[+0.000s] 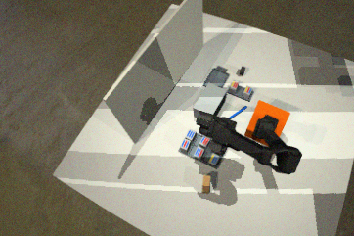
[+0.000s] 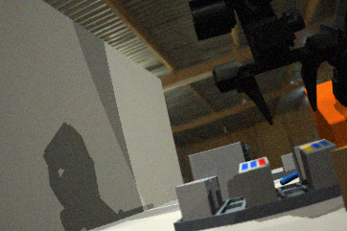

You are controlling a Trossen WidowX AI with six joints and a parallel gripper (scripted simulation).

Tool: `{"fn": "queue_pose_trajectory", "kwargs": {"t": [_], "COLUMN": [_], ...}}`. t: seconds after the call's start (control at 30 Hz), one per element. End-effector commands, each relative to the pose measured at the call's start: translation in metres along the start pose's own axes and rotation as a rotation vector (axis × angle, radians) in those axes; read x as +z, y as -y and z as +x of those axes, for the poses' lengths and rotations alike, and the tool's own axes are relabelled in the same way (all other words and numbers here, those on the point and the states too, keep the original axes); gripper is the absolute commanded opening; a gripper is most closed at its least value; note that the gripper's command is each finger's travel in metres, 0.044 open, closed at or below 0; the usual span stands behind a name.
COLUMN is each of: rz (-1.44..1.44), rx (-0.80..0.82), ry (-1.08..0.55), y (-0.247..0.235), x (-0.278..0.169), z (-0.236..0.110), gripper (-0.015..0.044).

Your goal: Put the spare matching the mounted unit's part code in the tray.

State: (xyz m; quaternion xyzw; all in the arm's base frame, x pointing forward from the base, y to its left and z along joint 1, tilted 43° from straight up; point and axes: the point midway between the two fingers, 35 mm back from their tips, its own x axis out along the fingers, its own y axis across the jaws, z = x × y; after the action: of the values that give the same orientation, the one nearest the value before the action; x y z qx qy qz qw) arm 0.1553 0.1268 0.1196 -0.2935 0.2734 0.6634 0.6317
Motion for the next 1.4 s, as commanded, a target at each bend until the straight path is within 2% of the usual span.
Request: {"fn": "queue_pose_trajectory", "kwargs": {"t": [0.0, 0.27, 1.37], "rz": [0.009, 0.009, 0.007], "rx": [0.002, 0.002, 0.003], "ry": [0.000, -0.002, -0.007], "y": [0.000, 0.001, 0.002], "x": [-0.001, -0.002, -0.002], "z": [0.006, 0.010, 0.063], "gripper": [0.0300, 0.0300, 0.0300]}}
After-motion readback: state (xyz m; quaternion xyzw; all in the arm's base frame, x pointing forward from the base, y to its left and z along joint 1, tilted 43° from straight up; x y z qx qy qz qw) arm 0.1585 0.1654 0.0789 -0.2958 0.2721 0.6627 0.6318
